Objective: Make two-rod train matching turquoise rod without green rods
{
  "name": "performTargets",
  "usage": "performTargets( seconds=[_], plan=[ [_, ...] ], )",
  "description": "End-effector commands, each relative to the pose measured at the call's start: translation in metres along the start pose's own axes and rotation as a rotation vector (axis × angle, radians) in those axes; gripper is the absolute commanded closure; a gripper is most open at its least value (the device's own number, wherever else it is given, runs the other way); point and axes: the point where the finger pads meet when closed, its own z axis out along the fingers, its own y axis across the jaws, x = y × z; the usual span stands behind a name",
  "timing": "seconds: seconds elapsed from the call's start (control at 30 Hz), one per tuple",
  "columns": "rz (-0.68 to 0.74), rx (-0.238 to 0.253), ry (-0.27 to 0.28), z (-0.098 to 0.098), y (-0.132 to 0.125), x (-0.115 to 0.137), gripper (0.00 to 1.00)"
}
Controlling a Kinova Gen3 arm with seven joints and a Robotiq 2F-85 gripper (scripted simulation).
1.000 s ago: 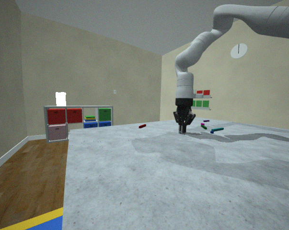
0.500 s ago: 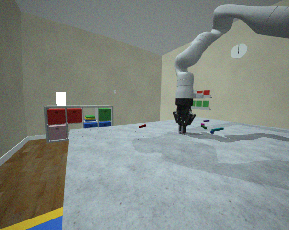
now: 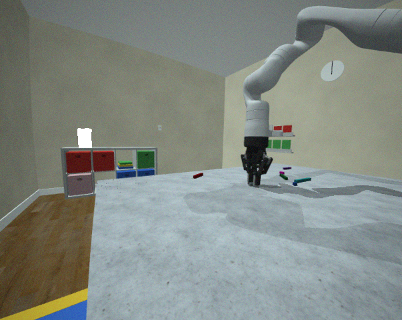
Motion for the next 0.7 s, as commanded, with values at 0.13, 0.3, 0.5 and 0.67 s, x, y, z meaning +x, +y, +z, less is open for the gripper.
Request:
performTargets(
  seconds=[0.13,0.3,0.5,0.67],
  plan=[
    [0.0,0.002,-0.001,-0.001,-0.001,0.0,0.76],
    [0.0,0.002,-0.001,-0.009,-0.001,0.0,0.76],
    [0.0,0.002,-0.001,-0.036,0.0,0.0,0.76],
    [0.0,0.002,-0.001,-0.053,0.0,0.0,0.76]
  ],
)
